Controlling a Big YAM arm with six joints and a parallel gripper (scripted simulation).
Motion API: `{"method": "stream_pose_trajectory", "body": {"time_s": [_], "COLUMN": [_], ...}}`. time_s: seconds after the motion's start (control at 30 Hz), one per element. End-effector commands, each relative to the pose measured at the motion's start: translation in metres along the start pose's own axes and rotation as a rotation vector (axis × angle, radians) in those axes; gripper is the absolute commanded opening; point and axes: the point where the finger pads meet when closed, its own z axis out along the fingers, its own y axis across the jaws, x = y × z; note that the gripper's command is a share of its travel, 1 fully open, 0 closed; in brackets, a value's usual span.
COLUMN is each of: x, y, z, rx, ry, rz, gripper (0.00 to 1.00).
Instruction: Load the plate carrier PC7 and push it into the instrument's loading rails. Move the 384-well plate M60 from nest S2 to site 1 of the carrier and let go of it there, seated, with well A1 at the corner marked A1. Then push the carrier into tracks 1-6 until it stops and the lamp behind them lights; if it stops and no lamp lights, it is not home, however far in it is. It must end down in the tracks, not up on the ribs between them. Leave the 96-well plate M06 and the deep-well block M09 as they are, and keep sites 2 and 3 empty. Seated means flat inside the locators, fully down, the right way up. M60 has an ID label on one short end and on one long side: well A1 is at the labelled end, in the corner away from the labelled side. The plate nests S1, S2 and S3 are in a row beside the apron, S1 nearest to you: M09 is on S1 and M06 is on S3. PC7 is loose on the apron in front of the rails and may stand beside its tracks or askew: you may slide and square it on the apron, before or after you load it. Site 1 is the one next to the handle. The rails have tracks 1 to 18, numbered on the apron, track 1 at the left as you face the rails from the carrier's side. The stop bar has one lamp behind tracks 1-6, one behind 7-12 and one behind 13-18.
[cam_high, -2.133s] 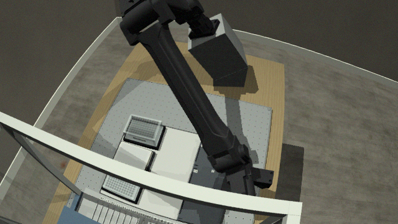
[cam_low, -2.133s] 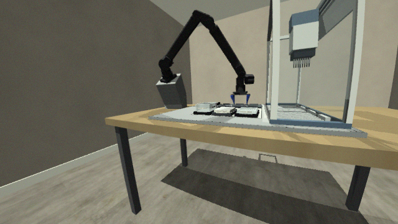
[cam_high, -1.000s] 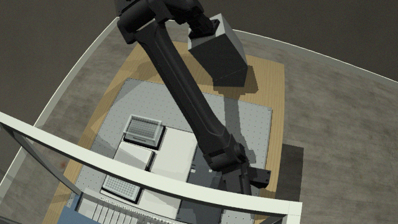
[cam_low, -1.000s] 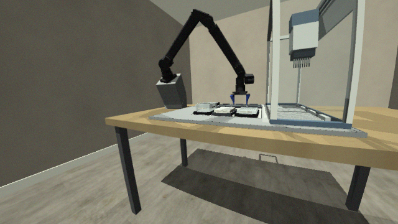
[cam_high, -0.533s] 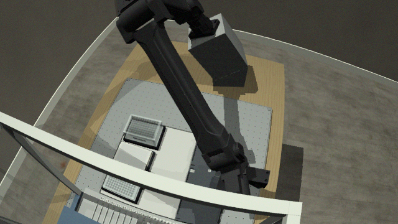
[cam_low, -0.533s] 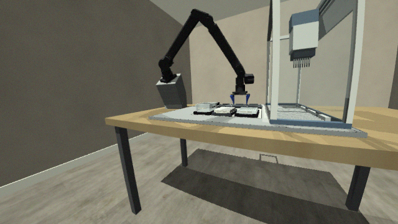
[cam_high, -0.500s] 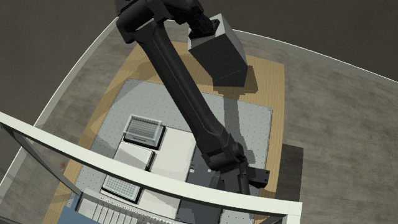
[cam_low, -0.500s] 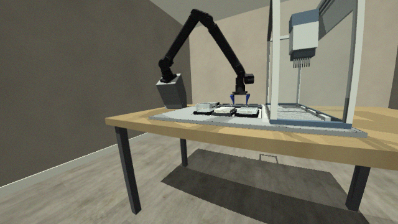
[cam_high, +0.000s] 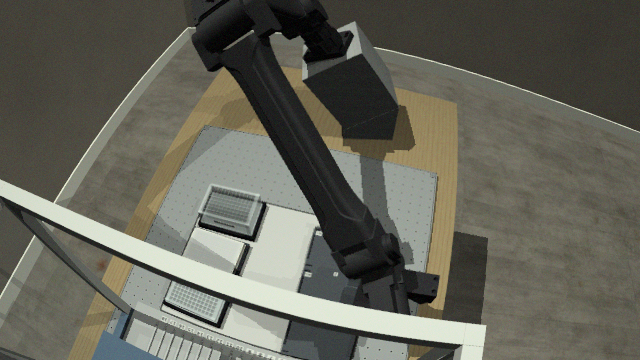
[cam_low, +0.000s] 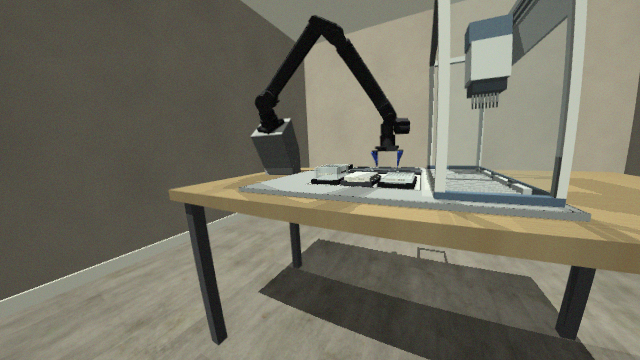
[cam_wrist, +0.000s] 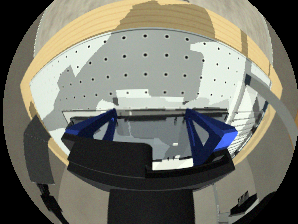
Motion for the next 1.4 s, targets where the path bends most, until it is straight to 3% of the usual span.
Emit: {"method": "stream_pose_trajectory", "body": {"time_s": [0.0,0.67,0.7,0.77,0.8,0.9,1.27,1.33,1.37], "x": [-0.006,-0.006,-0.017,-0.017,-0.011,-0.009,-0.009,-0.009,-0.001], "y": [-0.011,-0.011,-0.005,-0.005,-0.017,-0.005,-0.004,-0.004,0.007], "z": [0.002,0.002,-0.009,-0.009,-0.032,-0.040,-0.084,-0.084,-0.059], "rx": [0.009,0.009,0.013,0.013,0.041,0.024,0.024,0.024,-0.025], "ry": [-0.006,-0.006,-0.007,-0.007,-0.018,-0.013,-0.014,-0.014,0.006], "rz": [0.024,0.024,-0.004,-0.004,0.012,0.001,0.002,0.002,0.005], "gripper": [1.00,1.00,1.00,1.00,1.00,1.00,1.00,1.00,1.00]}}
